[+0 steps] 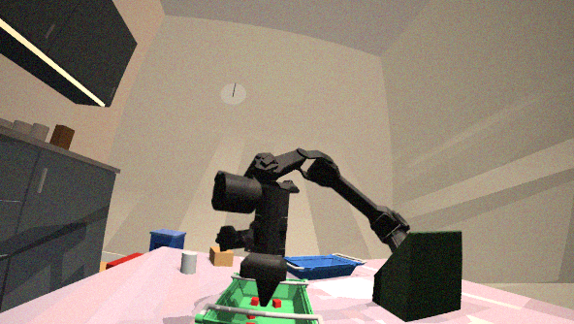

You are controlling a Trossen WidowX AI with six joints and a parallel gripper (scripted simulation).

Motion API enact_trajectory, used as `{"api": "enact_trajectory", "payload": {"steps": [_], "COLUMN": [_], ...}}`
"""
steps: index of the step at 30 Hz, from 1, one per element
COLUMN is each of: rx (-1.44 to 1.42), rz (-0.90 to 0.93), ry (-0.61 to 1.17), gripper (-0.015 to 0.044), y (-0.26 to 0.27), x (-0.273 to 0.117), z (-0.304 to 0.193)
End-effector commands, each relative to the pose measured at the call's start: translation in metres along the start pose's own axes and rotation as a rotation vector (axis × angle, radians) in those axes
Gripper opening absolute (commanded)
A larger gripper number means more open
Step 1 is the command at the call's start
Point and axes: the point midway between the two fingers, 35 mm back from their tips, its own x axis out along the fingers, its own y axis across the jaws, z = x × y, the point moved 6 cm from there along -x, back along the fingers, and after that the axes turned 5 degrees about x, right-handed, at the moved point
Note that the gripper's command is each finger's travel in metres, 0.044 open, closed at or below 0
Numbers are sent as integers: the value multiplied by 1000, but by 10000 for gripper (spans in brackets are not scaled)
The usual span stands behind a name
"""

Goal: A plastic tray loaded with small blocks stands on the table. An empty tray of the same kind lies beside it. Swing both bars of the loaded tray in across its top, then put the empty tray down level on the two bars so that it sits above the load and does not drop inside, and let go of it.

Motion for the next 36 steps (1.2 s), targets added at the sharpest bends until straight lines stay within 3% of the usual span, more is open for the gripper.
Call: {"api": "enact_trajectory", "payload": {"steps": [1,9,13,36], "rx": [-3,-3,-3,0], "rz": [0,0,0,0], "ry": [-1,-1,-1,0], "gripper": [90,90,0,0], "y": [0,0,0,0], "x": [0,0,0,0], "z": [0,0,0,0]}}
